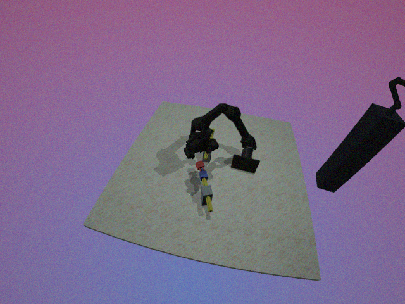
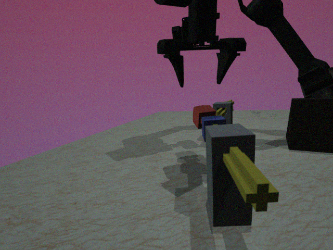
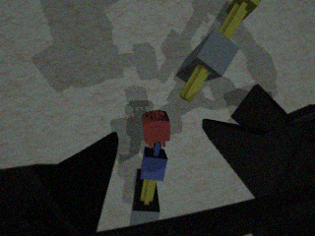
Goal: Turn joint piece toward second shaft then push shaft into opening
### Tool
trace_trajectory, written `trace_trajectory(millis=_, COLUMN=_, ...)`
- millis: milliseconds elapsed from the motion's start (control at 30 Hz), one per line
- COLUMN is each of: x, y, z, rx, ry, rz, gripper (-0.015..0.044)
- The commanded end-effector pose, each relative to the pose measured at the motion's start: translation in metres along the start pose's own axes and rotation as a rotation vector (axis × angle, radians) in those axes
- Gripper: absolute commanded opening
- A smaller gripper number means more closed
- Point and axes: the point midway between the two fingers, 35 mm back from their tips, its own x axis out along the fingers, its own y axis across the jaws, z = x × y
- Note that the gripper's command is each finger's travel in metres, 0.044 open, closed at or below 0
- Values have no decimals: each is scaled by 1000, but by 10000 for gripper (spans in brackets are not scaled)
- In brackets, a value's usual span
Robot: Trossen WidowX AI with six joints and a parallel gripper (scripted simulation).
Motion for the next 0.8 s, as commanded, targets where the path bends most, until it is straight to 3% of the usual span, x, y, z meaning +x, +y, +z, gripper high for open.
trace_trajectory(millis=0, x=6, y=1, z=-2, rx=14, ry=-7, rz=-1, gripper=440)
trace_trajectory(millis=567, x=74, y=2, z=-15, rx=28, ry=0, rz=-7, gripper=440)
trace_trajectory(millis=767, x=79, y=1, z=-16, rx=28, ry=0, rz=-7, gripper=440)
